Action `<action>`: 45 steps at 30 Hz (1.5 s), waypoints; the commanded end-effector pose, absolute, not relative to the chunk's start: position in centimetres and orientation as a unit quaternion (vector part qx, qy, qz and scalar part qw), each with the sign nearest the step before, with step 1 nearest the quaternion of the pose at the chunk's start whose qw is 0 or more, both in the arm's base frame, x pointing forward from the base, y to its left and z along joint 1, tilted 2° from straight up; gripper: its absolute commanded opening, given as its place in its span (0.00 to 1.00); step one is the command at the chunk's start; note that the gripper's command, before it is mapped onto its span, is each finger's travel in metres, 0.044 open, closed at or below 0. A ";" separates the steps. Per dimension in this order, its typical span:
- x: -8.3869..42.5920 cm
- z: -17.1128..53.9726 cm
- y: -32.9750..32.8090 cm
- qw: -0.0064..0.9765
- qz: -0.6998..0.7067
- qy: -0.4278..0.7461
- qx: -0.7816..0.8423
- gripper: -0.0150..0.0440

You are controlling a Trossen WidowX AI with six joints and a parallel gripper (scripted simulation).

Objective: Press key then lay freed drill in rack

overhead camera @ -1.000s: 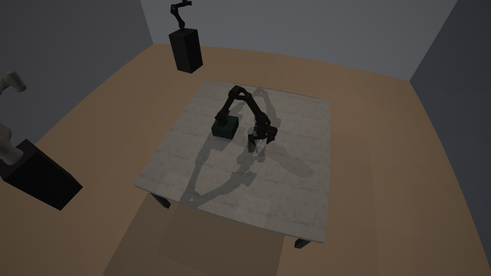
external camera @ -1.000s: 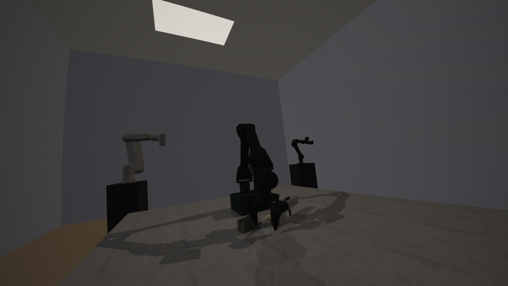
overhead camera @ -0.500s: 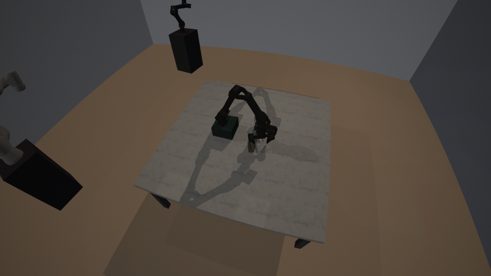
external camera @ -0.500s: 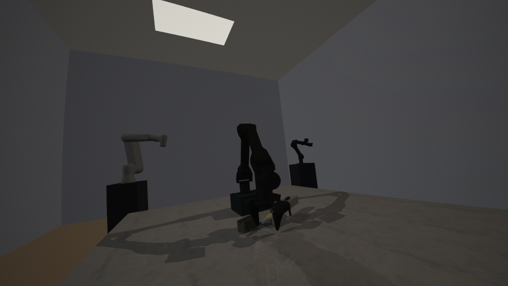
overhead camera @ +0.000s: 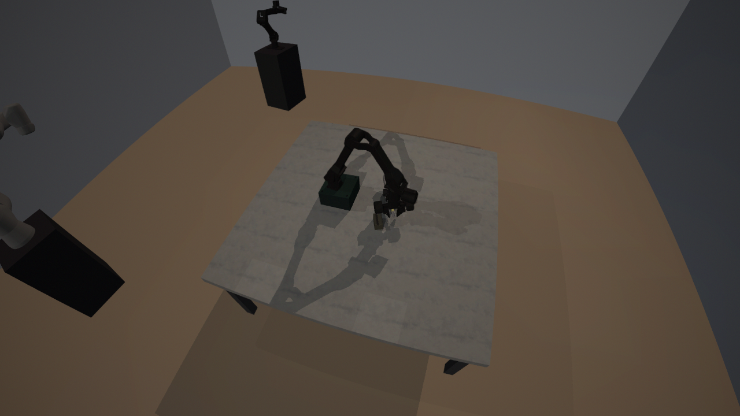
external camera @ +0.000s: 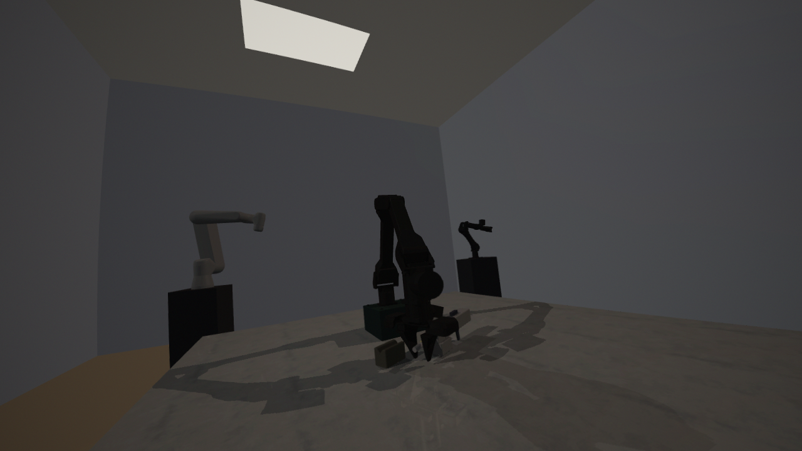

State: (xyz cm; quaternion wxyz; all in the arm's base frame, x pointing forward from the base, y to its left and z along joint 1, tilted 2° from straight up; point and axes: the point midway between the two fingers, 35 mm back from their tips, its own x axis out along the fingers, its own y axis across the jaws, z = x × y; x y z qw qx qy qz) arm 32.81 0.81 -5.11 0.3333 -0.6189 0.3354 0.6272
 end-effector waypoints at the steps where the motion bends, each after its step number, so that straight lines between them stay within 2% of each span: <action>1: 32.8 -5.1 0.8 0.333 0.627 0.335 -0.619 0.38; 2: 32.8 -5.1 0.8 0.333 0.627 0.335 -0.619 0.33; 9: 32.8 -5.1 0.8 0.333 0.627 0.335 -0.619 0.25; 45: 33.9 -5.0 -1.3 0.333 0.626 0.338 -0.619 0.25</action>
